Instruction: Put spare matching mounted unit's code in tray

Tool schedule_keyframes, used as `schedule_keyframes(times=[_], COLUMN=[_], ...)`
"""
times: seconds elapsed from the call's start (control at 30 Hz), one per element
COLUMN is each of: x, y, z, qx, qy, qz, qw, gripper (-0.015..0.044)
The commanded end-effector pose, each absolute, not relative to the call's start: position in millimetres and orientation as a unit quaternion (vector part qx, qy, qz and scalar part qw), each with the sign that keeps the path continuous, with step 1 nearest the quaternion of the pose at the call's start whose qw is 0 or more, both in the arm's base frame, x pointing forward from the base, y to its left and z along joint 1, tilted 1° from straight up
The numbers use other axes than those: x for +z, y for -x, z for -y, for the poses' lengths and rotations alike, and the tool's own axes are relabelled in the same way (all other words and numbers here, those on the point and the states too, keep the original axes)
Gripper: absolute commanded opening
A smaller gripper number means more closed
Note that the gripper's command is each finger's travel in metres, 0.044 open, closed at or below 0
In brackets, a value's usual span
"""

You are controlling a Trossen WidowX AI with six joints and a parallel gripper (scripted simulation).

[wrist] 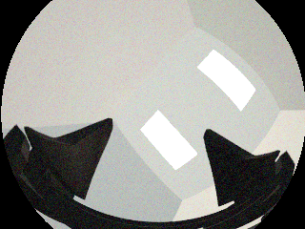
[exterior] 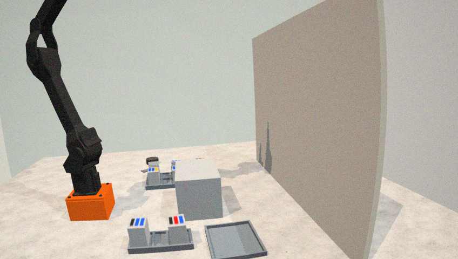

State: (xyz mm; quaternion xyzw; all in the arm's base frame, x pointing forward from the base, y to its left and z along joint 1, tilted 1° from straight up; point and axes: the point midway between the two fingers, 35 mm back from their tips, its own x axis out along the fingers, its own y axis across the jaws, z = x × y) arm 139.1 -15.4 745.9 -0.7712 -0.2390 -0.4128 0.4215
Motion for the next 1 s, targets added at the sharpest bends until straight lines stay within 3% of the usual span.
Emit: schedule_keyframes(times=[0.0,0.4,0.7,0.97], x=[738,655,539,415], y=[-157,-285,-382,-427], z=[21,52,57,46], qx=[-0.387,-0.220,-0.050,0.055], qy=[0.763,0.708,0.562,0.380], qz=[0.235,0.132,-0.015,-0.206], qw=[0.461,0.658,0.826,0.900], gripper=[0.0440,0.0440,0.0440,0.0440])
